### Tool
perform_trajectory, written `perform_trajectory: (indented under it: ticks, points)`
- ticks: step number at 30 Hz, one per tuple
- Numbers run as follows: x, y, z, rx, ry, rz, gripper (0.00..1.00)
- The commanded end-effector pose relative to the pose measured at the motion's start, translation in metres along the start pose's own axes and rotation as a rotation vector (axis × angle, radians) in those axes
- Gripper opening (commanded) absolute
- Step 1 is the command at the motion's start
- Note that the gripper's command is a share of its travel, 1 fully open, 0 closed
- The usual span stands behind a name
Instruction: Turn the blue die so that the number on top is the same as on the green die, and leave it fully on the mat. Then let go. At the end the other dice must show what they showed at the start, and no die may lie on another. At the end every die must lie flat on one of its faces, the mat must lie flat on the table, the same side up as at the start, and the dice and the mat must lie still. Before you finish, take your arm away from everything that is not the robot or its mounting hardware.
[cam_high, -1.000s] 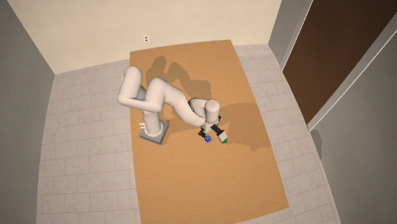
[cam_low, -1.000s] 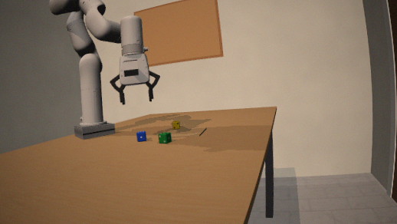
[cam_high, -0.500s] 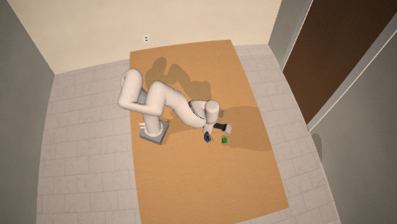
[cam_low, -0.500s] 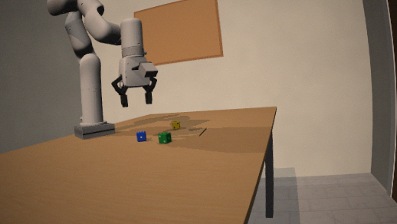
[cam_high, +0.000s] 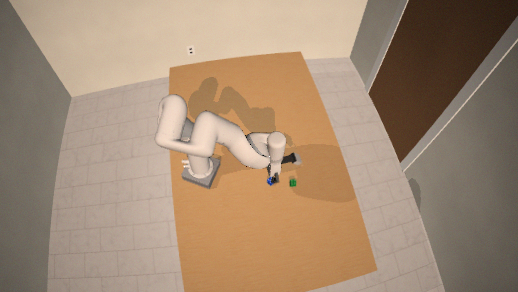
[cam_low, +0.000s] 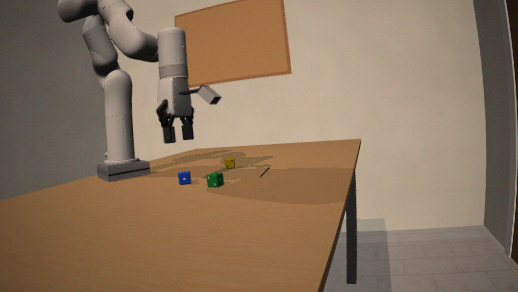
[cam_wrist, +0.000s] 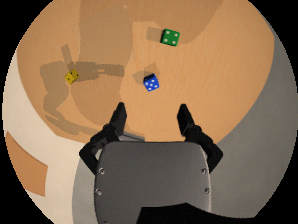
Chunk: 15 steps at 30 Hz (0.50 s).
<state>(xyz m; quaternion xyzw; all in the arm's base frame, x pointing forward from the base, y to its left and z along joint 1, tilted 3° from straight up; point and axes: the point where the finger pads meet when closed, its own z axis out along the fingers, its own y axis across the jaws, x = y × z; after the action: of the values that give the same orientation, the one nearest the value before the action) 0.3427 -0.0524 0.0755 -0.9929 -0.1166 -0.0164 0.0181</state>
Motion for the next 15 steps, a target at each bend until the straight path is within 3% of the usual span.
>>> perform_trajectory:
  ticks: [1,15]
  points:
    - [0.0008,-0.0001,0.0023,0.011,-0.003,-0.163,1.0]
    - [-0.0004,-0.0016,0.0085,0.014,-0.006,-0.464,1.0]
